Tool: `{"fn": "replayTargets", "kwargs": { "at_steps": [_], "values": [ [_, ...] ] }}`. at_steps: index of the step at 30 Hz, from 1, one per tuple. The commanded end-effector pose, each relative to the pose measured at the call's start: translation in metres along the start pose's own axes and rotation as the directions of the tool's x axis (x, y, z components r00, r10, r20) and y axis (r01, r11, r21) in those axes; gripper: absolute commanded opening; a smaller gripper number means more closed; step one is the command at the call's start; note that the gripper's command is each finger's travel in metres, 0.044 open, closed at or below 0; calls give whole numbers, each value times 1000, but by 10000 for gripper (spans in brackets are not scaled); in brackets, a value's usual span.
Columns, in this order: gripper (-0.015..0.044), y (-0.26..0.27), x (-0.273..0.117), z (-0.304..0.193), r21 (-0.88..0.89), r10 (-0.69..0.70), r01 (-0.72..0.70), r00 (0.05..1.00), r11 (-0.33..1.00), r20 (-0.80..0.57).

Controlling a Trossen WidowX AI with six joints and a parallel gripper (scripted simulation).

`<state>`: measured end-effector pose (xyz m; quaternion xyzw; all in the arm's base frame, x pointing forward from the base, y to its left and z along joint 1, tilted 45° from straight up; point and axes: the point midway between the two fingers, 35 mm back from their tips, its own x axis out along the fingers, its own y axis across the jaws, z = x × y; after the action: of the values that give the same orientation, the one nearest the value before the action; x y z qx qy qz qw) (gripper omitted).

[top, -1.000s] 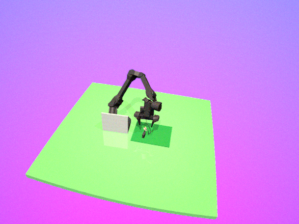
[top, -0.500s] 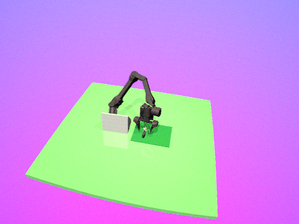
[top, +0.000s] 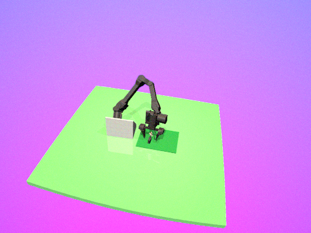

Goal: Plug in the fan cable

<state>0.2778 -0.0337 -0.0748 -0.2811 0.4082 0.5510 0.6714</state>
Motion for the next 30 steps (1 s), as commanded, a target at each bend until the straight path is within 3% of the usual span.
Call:
{"fn": "replayTargets", "kwargs": {
  "at_steps": [1, 4, 12, 30],
  "values": [
    [440, 2, 7, 2, 5, 3, -3, 1000, 1000, 5],
    [440, 2, 8, 2, 5, 3, -3, 1000, 1000, 5],
    [230, 1, 5, 2, 0, 2, -2, 1000, 1000, 1],
    [110, 1, 5, 2, 0, 2, -2, 1000, 1000, 1]
  ]
}}
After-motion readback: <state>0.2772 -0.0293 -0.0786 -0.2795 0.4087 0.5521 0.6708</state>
